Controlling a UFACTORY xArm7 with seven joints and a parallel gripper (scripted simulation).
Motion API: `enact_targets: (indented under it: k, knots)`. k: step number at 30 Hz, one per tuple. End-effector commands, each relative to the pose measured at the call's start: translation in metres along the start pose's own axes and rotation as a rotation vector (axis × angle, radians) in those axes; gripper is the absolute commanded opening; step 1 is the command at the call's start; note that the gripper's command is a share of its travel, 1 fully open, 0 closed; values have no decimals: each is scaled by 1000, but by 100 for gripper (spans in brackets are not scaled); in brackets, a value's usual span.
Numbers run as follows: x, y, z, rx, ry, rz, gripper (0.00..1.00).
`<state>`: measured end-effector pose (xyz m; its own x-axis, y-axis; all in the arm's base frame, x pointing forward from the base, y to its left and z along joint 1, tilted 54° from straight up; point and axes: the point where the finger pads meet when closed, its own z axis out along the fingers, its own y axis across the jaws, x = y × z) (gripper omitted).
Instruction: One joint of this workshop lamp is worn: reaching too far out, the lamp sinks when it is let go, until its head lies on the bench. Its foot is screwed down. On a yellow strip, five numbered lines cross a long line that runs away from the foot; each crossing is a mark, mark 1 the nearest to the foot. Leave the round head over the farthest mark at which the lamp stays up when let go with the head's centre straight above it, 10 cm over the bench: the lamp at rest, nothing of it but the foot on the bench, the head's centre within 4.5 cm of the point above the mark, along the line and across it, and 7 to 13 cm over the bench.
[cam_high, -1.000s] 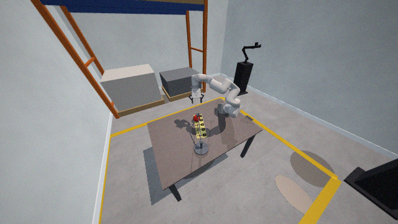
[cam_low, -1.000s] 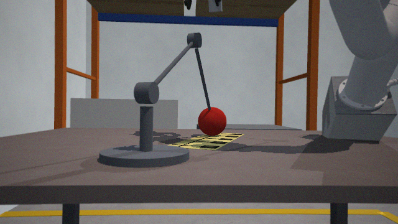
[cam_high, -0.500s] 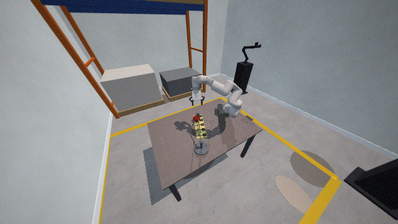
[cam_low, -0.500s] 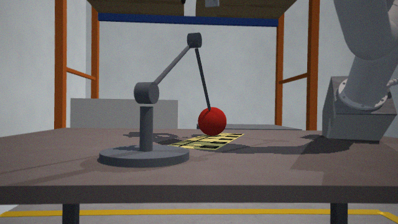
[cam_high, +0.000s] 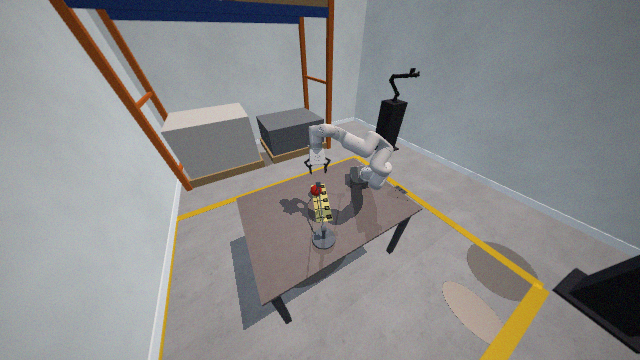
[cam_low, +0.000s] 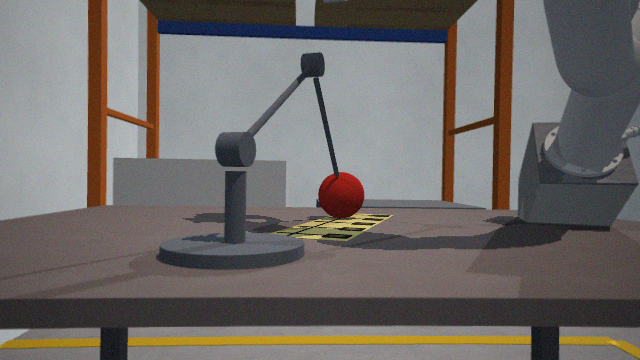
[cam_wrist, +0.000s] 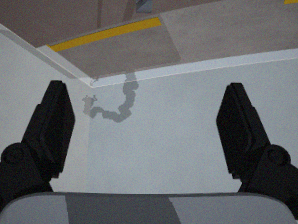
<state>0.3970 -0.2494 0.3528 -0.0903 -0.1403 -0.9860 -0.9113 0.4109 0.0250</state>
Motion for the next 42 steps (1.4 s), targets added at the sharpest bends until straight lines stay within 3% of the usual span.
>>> enact_targets:
  k: [1, 13, 28, 42]
  knots:
    - [-11, 0, 4, 5, 2, -1, 100]
    - [-31, -1, 13, 4, 2, -1, 100]
    - [-25, 0, 10, 3, 232, 1, 100]
    - [-26, -1, 10, 4, 377, 1, 100]
